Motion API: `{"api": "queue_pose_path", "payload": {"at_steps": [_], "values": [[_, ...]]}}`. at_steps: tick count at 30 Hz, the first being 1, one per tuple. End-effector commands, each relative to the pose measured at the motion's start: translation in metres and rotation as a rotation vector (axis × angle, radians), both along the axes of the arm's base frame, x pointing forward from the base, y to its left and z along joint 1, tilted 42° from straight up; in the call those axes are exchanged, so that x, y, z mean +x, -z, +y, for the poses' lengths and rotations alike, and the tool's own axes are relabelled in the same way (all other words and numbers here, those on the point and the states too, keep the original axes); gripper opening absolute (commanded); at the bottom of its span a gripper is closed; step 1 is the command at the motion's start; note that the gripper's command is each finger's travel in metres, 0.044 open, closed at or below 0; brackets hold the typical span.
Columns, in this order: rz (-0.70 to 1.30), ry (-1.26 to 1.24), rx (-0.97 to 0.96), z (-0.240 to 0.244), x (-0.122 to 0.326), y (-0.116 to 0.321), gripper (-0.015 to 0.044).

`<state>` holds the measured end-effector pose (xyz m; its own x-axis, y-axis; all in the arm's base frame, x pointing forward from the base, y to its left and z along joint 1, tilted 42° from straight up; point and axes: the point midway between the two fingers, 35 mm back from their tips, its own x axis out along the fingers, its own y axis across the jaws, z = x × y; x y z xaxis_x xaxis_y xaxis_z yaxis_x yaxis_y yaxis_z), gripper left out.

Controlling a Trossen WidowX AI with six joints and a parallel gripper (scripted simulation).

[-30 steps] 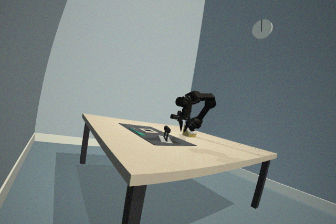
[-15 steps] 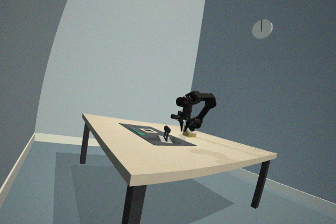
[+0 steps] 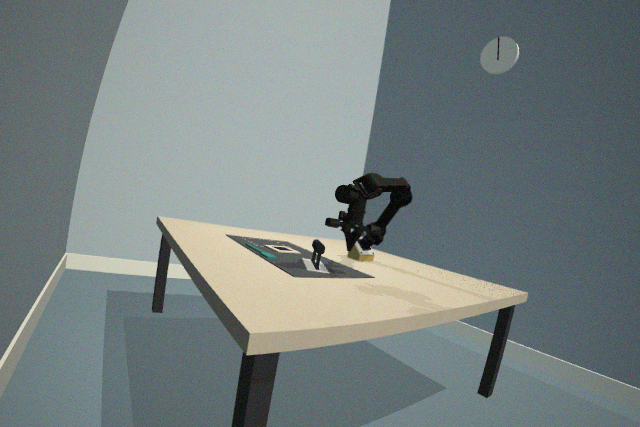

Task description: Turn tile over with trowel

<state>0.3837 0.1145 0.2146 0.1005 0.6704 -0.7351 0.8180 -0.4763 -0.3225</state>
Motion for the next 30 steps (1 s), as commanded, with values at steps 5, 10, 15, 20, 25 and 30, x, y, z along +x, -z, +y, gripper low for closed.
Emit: {"api": "queue_pose_path", "payload": {"at_steps": [5,10,15,20,25,30], "values": [[0.0,0.0,0.0,0.0,0.0,0.0,0.0079],[0.0,0.0,0.0,0.0,0.0,0.0,0.01],[0.0,0.0,0.0,0.0,0.0,0.0,0.01],[0.0,0.0,0.0,0.0,0.0,0.0,0.01],[0.0,0.0,0.0,0.0,0.0,0.0,0.01],[0.0,0.0,0.0,0.0,0.0,0.0,0.0021]]}}
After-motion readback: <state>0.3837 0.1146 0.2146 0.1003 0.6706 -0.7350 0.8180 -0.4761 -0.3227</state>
